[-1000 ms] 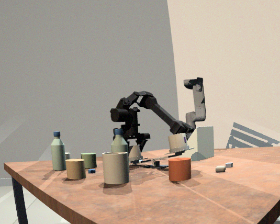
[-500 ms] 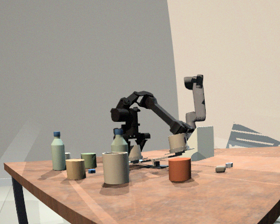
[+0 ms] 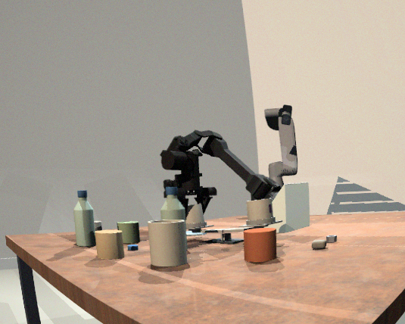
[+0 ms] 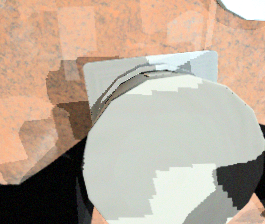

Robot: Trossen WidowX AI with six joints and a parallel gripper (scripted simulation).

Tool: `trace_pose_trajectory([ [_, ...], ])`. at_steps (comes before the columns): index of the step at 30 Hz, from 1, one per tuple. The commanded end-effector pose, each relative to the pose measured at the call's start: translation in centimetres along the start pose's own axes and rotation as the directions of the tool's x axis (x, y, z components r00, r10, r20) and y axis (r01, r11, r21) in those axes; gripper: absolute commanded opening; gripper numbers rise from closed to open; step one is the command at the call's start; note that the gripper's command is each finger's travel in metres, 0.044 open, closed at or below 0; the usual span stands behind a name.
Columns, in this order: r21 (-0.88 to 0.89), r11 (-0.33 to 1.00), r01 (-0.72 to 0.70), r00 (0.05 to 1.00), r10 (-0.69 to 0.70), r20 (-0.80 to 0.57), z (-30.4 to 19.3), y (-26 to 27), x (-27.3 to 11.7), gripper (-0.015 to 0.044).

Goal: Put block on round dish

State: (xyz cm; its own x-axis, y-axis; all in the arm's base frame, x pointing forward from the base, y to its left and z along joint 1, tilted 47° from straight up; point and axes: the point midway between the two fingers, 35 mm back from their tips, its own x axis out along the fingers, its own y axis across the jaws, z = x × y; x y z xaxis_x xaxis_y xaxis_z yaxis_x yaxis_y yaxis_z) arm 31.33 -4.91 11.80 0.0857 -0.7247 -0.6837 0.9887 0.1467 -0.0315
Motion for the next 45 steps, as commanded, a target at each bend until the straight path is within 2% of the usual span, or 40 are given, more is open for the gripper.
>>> trace_pose_trajectory([
  [1, 0.003, 1.000, -0.014, 1.000, 0.014, -0.005, 0.0, 0.3, -0.8, 0.0000],
  [45, -0.045, 0.998, -0.054, 0.999, 0.053, -0.012, -0.1, 0.4, -6.6, 0.0000],
])
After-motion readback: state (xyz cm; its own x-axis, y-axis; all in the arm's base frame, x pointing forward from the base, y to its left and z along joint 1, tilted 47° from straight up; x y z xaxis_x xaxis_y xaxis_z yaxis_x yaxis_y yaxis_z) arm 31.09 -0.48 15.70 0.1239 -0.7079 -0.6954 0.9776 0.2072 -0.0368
